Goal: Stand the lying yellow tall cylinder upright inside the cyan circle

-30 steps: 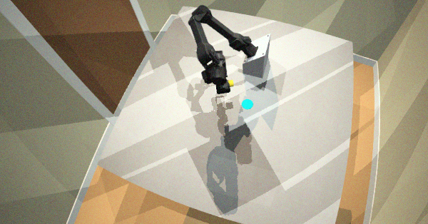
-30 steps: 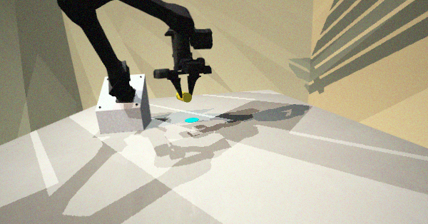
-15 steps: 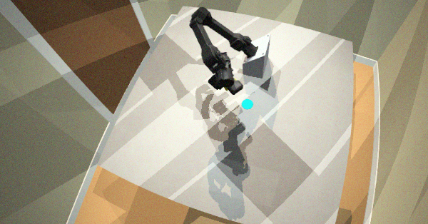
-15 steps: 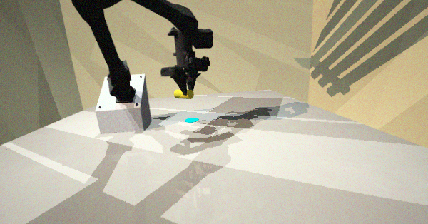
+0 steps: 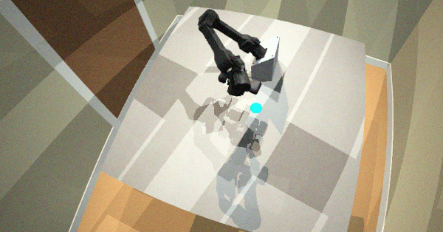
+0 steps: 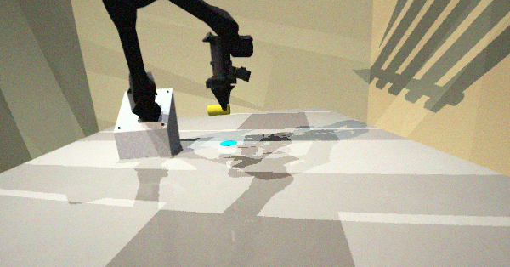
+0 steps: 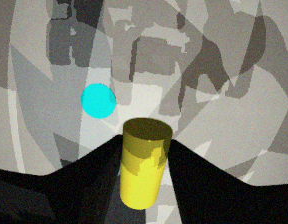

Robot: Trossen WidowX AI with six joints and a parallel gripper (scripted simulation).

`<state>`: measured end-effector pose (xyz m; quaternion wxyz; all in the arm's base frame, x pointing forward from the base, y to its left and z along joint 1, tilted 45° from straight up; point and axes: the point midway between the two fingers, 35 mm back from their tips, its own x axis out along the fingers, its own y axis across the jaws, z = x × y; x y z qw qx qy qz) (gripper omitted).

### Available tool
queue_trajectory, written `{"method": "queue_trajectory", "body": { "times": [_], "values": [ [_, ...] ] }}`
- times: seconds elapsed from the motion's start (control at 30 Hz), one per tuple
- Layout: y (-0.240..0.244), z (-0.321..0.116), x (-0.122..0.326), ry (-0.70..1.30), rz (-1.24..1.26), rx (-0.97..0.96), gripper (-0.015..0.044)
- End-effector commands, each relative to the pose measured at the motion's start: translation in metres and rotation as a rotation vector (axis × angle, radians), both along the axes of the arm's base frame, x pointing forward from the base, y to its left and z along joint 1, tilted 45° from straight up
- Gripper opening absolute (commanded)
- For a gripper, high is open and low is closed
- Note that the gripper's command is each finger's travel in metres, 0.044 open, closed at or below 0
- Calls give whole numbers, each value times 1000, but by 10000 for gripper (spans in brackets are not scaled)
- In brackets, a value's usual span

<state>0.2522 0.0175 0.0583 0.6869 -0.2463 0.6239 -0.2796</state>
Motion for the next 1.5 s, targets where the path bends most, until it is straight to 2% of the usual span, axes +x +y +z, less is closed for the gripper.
{"method": "queue_trajectory", "body": {
  "times": [0.0, 1.17, 1.47],
  "values": [
    [8, -5, 1, 92, 97, -3, 105],
    [59, -47, -9, 889, 914, -90, 105],
    [59, -48, -10, 907, 930, -80, 105]
  ]
}}
